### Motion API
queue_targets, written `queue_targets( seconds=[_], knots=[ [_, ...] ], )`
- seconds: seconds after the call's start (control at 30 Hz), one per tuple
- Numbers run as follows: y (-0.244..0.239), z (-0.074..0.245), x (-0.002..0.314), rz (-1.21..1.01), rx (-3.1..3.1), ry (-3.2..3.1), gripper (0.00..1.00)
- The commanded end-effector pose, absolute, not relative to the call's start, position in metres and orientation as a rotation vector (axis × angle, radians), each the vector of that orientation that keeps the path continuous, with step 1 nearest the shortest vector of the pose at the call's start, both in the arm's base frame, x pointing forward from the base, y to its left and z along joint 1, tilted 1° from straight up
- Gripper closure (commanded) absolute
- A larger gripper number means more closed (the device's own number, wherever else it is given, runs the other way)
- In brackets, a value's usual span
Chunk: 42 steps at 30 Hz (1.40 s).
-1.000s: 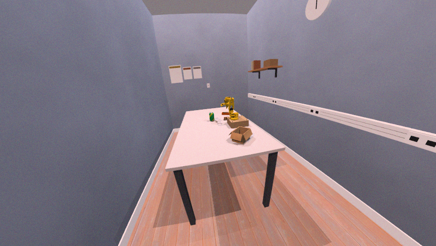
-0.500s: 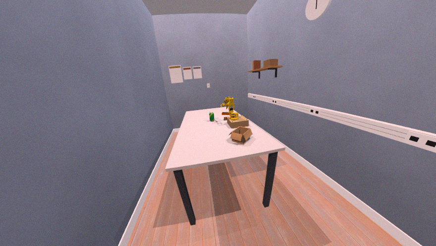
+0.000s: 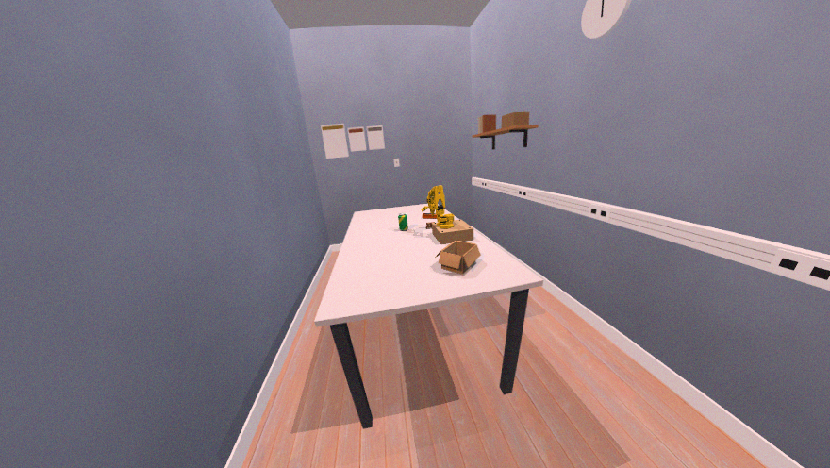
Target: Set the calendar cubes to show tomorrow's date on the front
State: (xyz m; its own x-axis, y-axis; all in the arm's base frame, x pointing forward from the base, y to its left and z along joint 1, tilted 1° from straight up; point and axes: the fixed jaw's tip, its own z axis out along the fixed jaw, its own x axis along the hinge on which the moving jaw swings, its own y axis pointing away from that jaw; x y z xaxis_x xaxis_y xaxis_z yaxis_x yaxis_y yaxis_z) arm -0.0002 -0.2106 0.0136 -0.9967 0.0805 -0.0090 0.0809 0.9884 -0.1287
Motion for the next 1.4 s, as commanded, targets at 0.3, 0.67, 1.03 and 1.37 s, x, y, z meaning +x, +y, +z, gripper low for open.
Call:
queue_targets(
  seconds=[0.3,0.67,1.03,1.37],
  knots=[
    [-0.1959,-0.0100,-0.0017,0.010,0.154,3.138,0.65],
    [-0.1959,-0.0100,-0.0017,0.010,0.154,3.138,0.65],
    [-0.1970,-0.0114,-0.0015,0.026,0.180,3.137,0.65],
    [-0.1970,-0.0114,-0.0015,0.026,0.180,3.137,0.65]
  ],
)
